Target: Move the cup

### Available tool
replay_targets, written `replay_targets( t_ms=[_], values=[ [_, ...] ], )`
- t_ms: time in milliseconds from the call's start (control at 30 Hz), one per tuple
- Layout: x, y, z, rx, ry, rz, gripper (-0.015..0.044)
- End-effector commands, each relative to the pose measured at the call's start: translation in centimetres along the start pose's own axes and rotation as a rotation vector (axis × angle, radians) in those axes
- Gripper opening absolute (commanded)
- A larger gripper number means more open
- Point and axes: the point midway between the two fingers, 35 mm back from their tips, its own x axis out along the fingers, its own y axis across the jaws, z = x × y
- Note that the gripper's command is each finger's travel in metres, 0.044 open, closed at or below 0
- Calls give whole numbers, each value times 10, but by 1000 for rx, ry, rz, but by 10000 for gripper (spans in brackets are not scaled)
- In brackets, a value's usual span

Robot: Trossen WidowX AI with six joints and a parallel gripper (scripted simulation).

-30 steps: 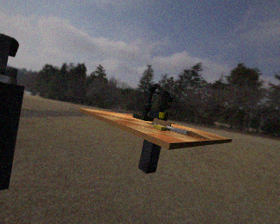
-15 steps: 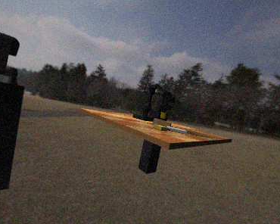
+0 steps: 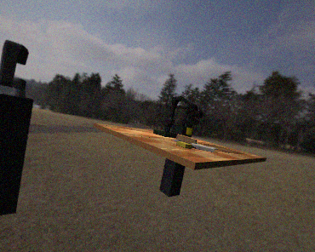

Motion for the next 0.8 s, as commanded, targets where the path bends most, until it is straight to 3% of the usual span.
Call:
replay_targets(
  t_ms=[0,767],
  values=[
    [-1,5,8,4,-6,3,0],
    [-4,30,46,4,-10,6,0]
  ],
)
